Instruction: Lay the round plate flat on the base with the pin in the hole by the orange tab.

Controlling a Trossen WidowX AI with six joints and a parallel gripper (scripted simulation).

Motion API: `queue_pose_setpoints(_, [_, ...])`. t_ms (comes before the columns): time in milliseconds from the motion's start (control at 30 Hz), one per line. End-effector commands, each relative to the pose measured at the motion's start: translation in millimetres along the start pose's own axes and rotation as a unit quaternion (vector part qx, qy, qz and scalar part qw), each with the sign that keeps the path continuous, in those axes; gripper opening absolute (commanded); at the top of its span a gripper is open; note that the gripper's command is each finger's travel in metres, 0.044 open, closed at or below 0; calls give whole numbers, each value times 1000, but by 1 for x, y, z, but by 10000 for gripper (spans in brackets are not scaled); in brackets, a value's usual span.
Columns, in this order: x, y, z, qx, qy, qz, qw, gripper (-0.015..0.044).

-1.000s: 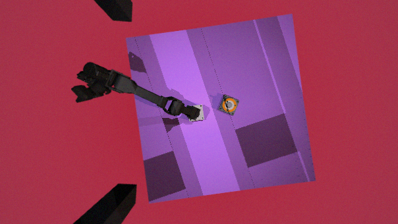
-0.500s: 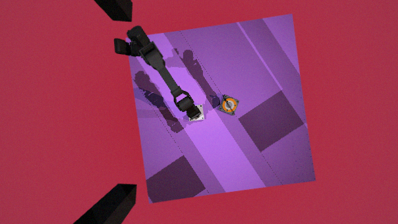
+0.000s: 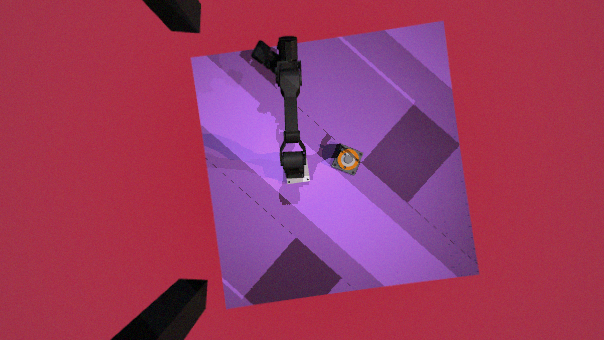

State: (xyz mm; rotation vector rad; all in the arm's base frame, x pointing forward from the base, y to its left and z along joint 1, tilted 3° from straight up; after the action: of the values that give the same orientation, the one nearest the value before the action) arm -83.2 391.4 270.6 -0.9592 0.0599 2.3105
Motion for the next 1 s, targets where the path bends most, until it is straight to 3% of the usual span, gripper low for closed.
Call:
queue_pose_setpoints(0, [-26,-27,-55,40,65,-51,996,0])
queue_pose_setpoints(400, [-114,-42,-214,182,252,-132,941,0])
queue_pose_setpoints(633, [-169,-7,-292,275,345,-137,887,0])
queue_pose_setpoints(800, [-209,46,-344,361,408,-114,831,0])
queue_pose_setpoints(967, [-224,75,-360,402,423,-106,805,0])
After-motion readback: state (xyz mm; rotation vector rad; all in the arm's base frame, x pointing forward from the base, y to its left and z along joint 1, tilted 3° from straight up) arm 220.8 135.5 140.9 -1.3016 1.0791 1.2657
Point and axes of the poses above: the point midway between the two fingers, 35 mm back from their tips, its own x axis out along the fingers, its own z axis across the jaws, y = z × x, the point moved 6 cm from there along -x, back along the fingers, and after that the axes turned 5 degrees about x, right-handed, at the moved point
